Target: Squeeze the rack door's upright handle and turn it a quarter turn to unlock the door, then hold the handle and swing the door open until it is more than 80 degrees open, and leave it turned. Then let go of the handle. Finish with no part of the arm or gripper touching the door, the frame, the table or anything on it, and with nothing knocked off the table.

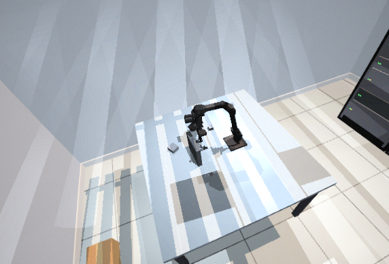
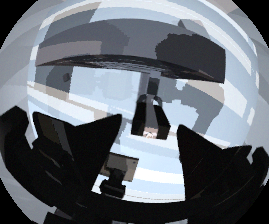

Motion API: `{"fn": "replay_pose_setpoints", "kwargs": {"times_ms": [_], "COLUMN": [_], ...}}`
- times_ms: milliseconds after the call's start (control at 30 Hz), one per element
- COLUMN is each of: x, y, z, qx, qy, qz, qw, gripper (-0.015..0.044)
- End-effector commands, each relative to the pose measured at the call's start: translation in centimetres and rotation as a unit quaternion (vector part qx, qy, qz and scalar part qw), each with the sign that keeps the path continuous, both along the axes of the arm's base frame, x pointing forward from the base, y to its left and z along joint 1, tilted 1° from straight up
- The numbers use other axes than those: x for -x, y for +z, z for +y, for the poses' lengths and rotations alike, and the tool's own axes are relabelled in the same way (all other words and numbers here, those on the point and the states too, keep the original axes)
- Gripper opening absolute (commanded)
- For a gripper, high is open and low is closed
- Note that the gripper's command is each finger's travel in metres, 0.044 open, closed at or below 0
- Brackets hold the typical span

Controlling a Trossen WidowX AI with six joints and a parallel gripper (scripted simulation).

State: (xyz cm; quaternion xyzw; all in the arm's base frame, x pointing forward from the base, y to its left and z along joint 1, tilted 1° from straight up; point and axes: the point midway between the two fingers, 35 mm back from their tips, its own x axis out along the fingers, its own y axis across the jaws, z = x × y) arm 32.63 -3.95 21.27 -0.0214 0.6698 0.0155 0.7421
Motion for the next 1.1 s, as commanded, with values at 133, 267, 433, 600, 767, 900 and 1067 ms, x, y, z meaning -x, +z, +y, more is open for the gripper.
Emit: {"fn": "replay_pose_setpoints", "kwargs": {"times_ms": [133,267,433,600,767,900,1067], "x": [0.0,-0.1,-0.1,-0.1,-0.1,-0.1,-0.1], "y": [-1.4,-2.0,-2.8,-3.5,-3.6,-3.6,-3.6], "z": [0.0,0.0,0.0,0.0,0.0,0.0,0.0], "qx": [0.004,0.005,0.006,0.007,0.007,0.007,0.007], "qy": [-0.001,-0.001,-0.001,-0.001,-0.001,-0.001,-0.001], "qz": [0.012,0.017,0.024,0.029,0.03,0.03,0.03], "qw": [1.0,1.0,1.0,1.0,1.0,1.0,1.0], "gripper": [0.0288,0.0288,0.0288,0.0288,0.0183,0.0098,0.0064]}}
